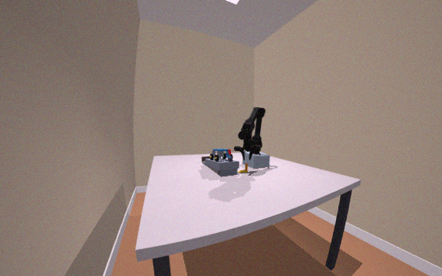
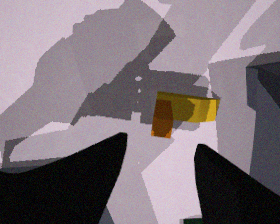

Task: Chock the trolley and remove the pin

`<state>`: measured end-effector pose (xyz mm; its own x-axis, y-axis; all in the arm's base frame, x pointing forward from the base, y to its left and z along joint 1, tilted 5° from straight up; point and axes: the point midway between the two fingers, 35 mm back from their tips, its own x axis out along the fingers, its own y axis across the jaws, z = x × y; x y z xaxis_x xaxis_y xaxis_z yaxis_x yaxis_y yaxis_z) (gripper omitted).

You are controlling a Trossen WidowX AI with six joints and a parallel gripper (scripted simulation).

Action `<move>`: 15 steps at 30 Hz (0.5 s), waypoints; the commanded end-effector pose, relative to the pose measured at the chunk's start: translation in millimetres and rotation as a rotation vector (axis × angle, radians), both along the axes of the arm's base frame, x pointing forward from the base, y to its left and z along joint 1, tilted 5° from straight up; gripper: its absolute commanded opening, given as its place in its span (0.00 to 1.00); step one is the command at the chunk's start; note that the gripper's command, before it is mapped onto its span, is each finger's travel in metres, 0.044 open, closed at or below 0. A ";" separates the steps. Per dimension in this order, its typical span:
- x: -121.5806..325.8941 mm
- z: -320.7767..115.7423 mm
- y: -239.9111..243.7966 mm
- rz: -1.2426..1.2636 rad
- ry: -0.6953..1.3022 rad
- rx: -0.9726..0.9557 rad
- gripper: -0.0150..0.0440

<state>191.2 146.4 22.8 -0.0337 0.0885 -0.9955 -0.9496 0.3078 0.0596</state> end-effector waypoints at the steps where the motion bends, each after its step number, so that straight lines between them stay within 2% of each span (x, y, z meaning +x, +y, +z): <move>1: -0.9 -10.3 -0.7 -0.002 -0.002 -0.005 0.58; 15: -1.2 -25.6 0.8 -0.002 -0.002 -0.005 0.58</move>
